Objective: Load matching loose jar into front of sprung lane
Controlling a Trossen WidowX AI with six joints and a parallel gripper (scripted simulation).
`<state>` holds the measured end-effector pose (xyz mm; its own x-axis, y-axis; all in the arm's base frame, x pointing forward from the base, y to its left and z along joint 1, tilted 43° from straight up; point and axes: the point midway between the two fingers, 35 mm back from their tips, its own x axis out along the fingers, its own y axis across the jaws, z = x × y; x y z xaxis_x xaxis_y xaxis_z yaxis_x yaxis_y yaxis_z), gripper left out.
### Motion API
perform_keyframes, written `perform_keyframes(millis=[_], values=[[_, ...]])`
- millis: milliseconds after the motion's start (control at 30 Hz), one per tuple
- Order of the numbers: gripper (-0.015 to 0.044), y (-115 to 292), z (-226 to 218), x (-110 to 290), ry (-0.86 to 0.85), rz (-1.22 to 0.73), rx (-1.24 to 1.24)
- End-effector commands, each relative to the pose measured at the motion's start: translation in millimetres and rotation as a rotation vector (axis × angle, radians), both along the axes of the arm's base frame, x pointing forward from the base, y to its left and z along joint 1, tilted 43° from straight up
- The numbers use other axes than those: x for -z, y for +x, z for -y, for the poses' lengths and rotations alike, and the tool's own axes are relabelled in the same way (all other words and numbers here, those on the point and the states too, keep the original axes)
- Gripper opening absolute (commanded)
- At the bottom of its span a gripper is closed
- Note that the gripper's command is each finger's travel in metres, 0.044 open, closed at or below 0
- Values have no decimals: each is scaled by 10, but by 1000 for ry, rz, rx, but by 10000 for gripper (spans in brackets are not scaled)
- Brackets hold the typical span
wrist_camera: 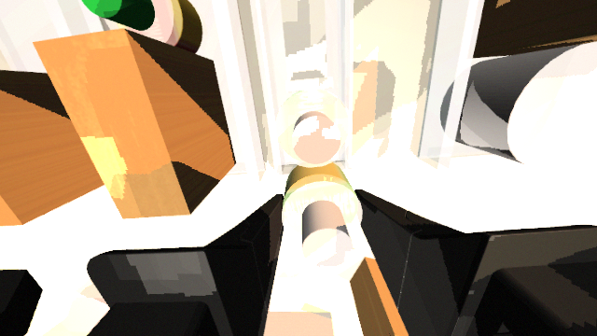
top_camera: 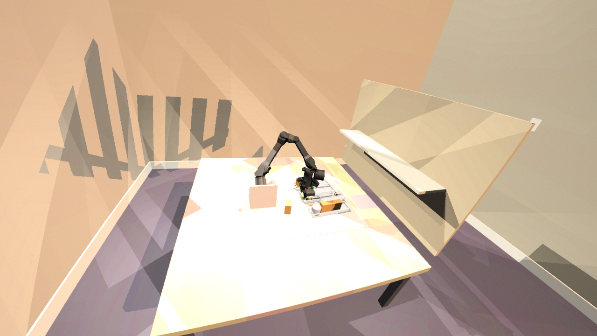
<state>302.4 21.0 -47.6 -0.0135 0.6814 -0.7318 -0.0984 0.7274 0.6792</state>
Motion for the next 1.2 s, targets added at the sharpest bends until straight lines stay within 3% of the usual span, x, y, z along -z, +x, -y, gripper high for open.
perform_keyframes(millis=[0,1167], values=[[0,102,3,-22,3,24,4],[0,246,-2,-53,3,25,4]])
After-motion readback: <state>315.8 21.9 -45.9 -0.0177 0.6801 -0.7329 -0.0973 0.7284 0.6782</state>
